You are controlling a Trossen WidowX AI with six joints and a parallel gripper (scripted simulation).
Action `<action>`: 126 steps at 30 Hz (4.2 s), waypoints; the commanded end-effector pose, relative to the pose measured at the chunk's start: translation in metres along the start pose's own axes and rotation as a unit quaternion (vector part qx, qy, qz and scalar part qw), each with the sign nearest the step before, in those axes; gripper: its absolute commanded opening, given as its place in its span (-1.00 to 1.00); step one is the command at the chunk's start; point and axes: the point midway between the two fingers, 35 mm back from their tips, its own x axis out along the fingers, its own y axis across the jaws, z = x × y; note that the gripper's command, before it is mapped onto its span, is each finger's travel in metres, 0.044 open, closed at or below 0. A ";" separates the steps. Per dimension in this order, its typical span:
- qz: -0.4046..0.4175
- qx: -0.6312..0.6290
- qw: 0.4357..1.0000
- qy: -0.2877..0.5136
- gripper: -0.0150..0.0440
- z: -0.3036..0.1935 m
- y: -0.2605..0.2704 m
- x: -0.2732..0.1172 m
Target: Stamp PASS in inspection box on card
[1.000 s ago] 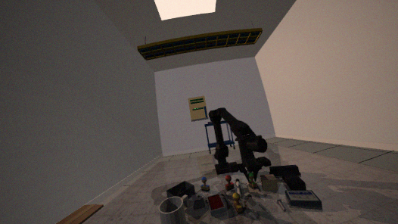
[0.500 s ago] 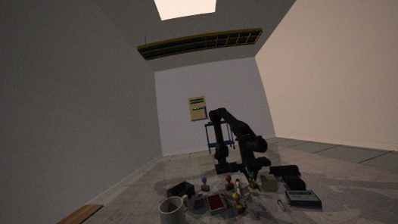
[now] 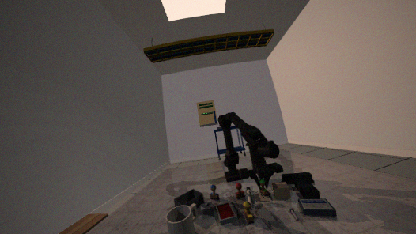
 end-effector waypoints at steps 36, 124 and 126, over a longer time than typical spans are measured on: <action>-0.002 0.000 1.000 -0.002 -0.49 0.001 0.001 -0.056; -0.001 0.000 1.000 -0.007 -0.49 0.132 0.023 0.001; -0.001 0.000 1.000 -0.007 -0.49 0.131 0.023 0.002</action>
